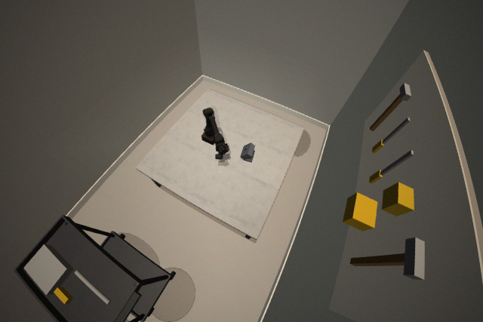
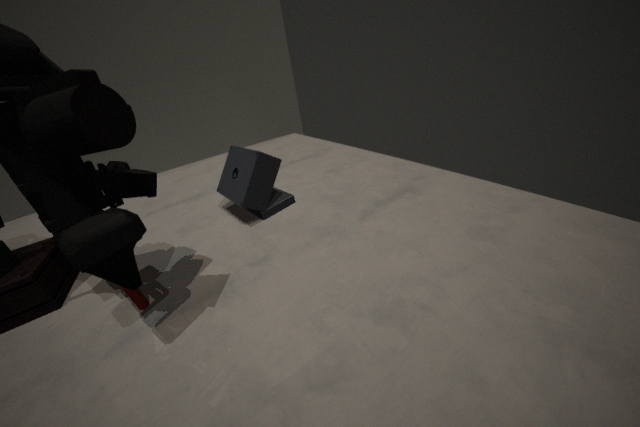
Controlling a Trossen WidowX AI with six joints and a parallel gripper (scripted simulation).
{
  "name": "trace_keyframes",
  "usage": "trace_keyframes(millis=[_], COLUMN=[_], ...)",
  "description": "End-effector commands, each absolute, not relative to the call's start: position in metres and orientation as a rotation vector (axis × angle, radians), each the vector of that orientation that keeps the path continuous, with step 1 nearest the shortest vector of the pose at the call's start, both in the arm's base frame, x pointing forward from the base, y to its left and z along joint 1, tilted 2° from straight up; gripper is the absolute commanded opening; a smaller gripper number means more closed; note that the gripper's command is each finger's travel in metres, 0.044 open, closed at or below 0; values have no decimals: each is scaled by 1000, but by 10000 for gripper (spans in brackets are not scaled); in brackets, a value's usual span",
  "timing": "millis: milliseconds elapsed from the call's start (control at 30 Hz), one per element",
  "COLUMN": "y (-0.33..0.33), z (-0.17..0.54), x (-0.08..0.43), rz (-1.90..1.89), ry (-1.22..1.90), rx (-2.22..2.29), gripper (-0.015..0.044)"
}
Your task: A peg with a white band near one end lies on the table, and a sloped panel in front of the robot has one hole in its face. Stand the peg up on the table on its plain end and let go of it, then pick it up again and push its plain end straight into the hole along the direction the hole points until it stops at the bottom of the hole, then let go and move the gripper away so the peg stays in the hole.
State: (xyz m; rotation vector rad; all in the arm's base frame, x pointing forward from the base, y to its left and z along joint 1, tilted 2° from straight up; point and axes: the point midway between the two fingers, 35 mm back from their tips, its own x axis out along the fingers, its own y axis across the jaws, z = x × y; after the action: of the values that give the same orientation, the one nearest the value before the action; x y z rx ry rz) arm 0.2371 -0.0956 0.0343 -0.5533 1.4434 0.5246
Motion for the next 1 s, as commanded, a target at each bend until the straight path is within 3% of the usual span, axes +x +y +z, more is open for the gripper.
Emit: trace_keyframes(millis=[0,433,967], y=[-95,-95,-95], z=[25,10,14], x=[235,235,236], rz=[529,529,528], ry=[1449,1449,1445], rx=[-556,-556,-553], gripper=[440,440,20])
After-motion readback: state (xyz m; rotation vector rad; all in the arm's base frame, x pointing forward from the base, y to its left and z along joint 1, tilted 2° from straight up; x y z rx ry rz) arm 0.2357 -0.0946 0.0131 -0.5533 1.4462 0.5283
